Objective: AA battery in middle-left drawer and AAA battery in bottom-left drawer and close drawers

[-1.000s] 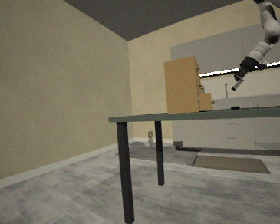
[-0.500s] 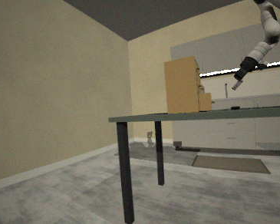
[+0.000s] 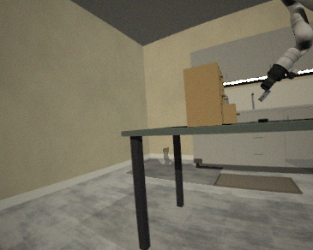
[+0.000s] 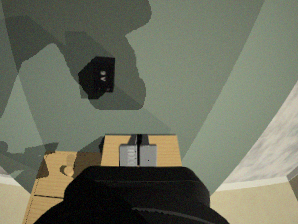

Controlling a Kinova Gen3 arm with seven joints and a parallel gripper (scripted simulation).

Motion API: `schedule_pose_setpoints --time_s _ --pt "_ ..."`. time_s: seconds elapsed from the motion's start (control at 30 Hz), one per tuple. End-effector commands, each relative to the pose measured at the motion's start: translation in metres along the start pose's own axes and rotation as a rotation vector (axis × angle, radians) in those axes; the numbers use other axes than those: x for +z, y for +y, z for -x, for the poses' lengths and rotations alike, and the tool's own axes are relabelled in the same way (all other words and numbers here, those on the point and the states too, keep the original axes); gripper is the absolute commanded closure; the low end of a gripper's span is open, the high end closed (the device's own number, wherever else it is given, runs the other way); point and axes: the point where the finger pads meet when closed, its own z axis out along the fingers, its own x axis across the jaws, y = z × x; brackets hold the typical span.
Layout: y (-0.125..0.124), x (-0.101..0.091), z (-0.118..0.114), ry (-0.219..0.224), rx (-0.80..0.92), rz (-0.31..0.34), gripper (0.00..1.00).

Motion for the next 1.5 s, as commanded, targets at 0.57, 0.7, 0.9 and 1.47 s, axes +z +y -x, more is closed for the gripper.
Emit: schedule_pose_setpoints --time_s 0.57,0.7,0.9,1.47 --pt "0.000 0.059 -0.002 -0.018 -0.006 0.013 1.00" --pt "0.000 0.075 -0.002 -0.018 -0.006 0.013 1.00" --pt "0.001 0.082 -0.002 -0.018 -0.006 0.013 1.00" --pt "0.001 0.082 -0.002 -0.018 -0.006 0.013 1.00"
